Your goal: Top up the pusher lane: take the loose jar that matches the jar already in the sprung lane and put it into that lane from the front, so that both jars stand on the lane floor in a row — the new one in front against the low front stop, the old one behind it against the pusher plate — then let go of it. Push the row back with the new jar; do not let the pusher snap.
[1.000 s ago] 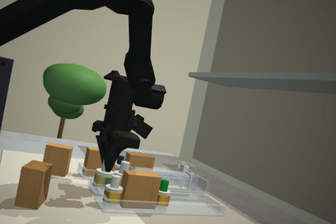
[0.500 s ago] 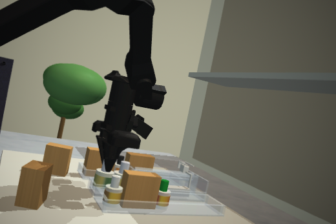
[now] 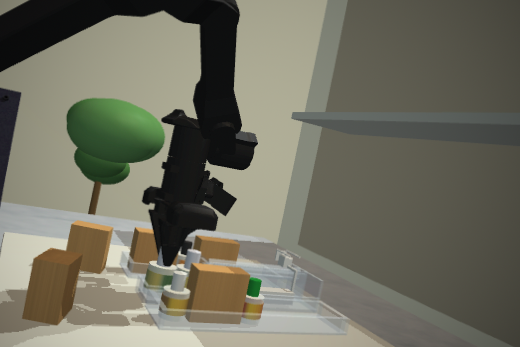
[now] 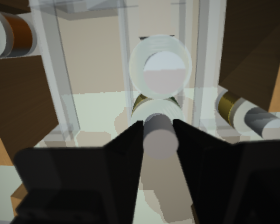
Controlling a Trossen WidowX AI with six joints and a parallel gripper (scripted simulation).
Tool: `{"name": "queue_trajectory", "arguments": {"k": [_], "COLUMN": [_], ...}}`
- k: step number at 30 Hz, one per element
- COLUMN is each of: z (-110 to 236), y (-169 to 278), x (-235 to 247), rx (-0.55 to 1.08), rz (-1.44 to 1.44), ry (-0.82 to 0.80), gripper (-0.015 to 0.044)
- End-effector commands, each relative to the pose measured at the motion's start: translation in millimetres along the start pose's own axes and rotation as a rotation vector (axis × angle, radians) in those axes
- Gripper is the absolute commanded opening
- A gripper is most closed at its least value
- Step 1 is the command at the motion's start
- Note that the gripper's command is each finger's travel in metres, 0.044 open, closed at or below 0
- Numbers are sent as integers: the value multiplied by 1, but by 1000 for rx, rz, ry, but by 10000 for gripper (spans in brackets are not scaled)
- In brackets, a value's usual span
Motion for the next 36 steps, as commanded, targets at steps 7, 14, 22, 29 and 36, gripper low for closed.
{"name": "queue_trajectory", "arguments": {"k": [7,14,22,29,36], "z": [0,0,0,0,0], "y": [0,1,3,3,3], "x": [0,0,0,0,0], "rx": [-4,-4,-4,-4,-4], "rz": [-6,-6,-6,-6,-6], "ry": [1,1,1,1,1], "gripper": [0,0,0,0,0]}}
Point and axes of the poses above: the point midway between the two fingers, 35 mm back from their tips, its own z axis back along the fingers, its own x axis across the jaws, y = z × x, the point moved 10 cm from there along z, back along the fingers, and after that the axes turned 1 degree about z, right-handed, at the moved point
